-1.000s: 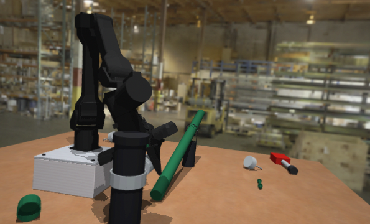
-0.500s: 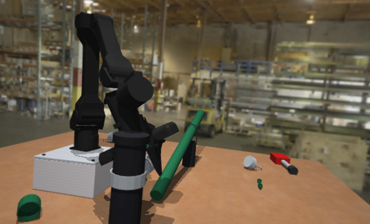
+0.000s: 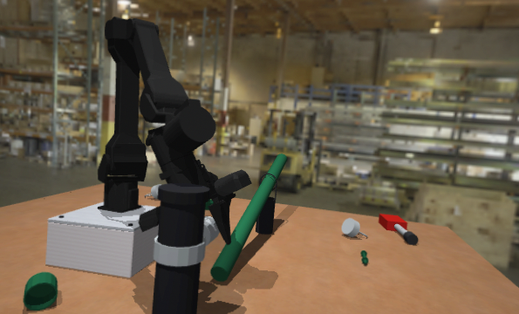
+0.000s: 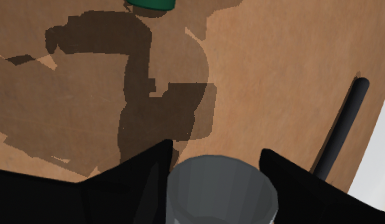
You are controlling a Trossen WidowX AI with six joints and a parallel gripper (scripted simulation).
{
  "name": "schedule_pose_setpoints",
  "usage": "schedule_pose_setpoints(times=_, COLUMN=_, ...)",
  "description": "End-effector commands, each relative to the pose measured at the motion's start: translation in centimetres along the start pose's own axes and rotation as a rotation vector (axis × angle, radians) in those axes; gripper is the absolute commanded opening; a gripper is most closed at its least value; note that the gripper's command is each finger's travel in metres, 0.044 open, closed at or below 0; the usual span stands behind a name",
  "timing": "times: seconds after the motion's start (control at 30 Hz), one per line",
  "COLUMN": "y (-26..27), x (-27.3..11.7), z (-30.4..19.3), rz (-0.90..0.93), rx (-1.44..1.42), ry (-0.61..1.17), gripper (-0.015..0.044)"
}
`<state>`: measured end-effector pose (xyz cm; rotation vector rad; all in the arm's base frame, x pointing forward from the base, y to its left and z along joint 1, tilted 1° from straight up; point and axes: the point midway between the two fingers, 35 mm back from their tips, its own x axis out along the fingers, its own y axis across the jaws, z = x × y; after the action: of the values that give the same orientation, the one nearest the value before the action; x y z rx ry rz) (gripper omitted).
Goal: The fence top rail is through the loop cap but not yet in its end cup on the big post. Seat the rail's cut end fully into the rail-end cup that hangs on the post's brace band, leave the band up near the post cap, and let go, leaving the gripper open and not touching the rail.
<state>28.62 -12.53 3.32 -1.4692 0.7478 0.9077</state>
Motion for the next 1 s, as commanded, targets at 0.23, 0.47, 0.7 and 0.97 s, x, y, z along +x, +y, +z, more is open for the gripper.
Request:
schedule_pose_setpoints(times=0.23, y=-1.3, x=-2.0, z=2.4, rz=-0.001, rx=-0.005, ry=-0.001, gripper=0.0440)
schedule_pose_setpoints(times=0.47, y=-2.0, x=-3.5, z=4.0, rz=-0.003, rx=-0.008, ry=-0.002, gripper=0.0440)
schedule_pose_setpoints(times=0.7, y=-3.0, x=-4.3, z=5.9, rz=0.008, rx=0.250, ry=-0.009, gripper=0.0440)
schedule_pose_setpoints(times=0.97, y=-4.7, x=-7.5, z=10.7, rz=0.017, rx=0.852, ry=-0.003, gripper=0.0440)
